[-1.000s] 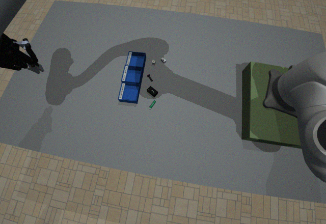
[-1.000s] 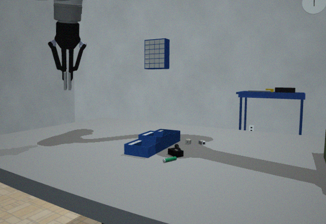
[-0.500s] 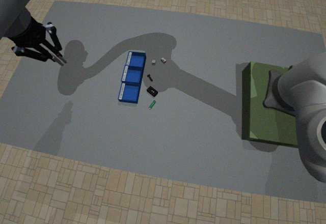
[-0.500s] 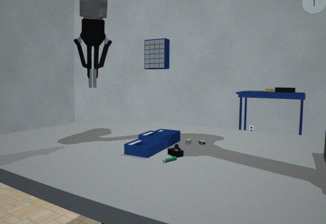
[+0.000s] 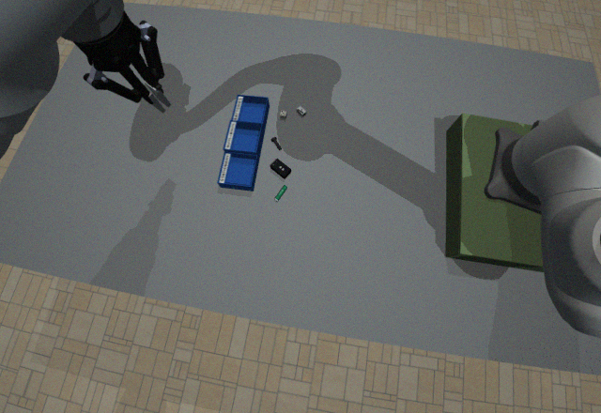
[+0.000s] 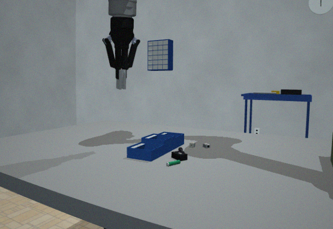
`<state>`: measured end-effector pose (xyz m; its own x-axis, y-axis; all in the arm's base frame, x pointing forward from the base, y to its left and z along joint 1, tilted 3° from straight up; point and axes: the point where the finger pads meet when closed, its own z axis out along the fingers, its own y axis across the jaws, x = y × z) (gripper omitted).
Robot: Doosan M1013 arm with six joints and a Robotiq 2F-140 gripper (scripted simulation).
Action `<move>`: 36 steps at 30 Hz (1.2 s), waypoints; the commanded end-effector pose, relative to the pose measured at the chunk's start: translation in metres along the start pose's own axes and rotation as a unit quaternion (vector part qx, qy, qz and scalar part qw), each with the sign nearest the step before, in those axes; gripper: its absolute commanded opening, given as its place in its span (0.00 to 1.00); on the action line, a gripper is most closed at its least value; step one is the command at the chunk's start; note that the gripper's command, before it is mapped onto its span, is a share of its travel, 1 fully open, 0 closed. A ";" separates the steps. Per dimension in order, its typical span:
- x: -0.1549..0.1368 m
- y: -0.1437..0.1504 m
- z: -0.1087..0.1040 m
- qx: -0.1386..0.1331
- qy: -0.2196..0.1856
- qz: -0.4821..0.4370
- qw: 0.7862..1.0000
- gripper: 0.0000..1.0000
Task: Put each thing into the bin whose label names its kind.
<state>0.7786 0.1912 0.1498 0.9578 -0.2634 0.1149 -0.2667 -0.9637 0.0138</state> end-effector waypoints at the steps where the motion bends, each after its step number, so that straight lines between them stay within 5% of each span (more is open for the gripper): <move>1: -0.015 0.015 -0.002 0.004 -0.010 -0.031 0.999 0.05; 36: -0.169 0.129 -0.005 0.037 -0.061 -0.203 0.977 0.05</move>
<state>0.5968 0.1158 0.1388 0.9920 0.1263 -0.0024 0.1262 -0.9914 -0.0334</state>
